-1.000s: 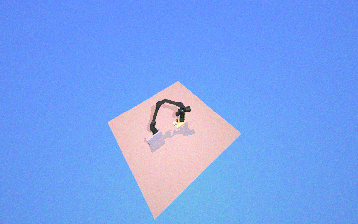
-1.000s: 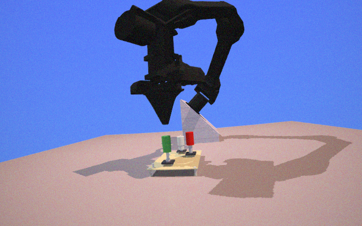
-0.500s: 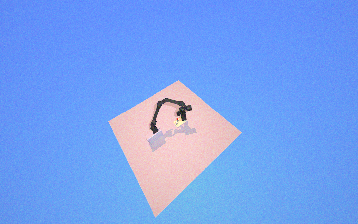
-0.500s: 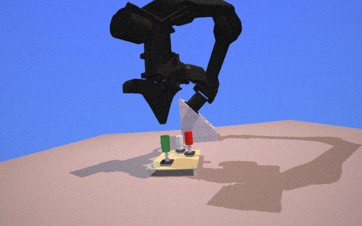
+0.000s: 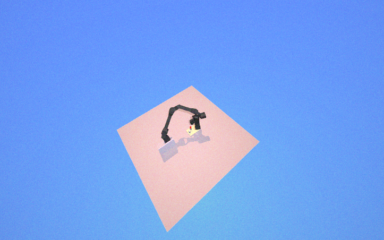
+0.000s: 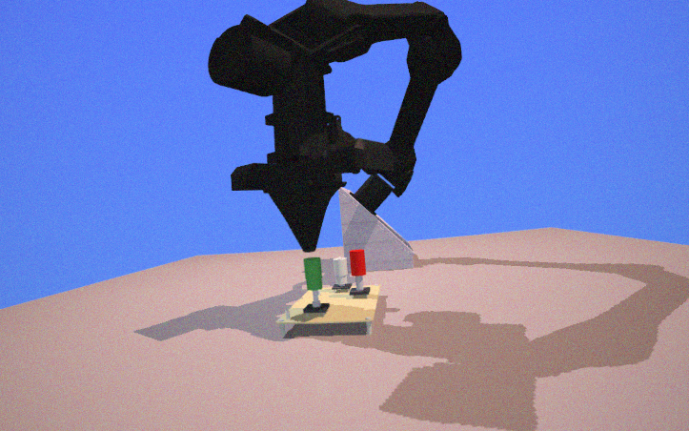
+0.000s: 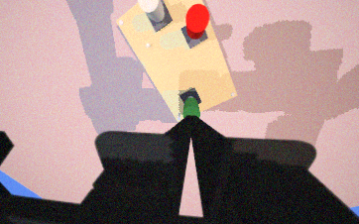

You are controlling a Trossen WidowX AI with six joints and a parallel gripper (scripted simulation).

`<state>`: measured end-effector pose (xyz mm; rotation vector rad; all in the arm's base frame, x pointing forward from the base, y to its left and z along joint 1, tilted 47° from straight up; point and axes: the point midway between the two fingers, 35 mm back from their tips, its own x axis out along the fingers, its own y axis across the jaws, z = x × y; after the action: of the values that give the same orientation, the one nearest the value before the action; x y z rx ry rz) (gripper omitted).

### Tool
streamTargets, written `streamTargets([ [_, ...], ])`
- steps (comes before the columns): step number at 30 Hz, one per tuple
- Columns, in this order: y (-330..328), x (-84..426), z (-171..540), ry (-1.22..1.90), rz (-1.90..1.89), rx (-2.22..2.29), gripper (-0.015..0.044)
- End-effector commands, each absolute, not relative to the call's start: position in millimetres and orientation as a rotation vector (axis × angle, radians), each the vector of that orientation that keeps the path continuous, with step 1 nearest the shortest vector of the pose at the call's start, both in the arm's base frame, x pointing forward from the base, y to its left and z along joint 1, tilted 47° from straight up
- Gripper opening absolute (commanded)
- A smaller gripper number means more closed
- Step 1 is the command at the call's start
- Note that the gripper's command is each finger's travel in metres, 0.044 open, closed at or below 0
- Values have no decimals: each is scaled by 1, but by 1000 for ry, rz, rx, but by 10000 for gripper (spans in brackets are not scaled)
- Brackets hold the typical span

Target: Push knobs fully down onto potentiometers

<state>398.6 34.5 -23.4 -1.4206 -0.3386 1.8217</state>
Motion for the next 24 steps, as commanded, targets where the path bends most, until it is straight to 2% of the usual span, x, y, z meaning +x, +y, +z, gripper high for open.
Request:
streamTargets([
  [1,37,396,-25,-338,1825,-1408,0],
  [24,39,396,-27,-339,1825,-1408,0],
])
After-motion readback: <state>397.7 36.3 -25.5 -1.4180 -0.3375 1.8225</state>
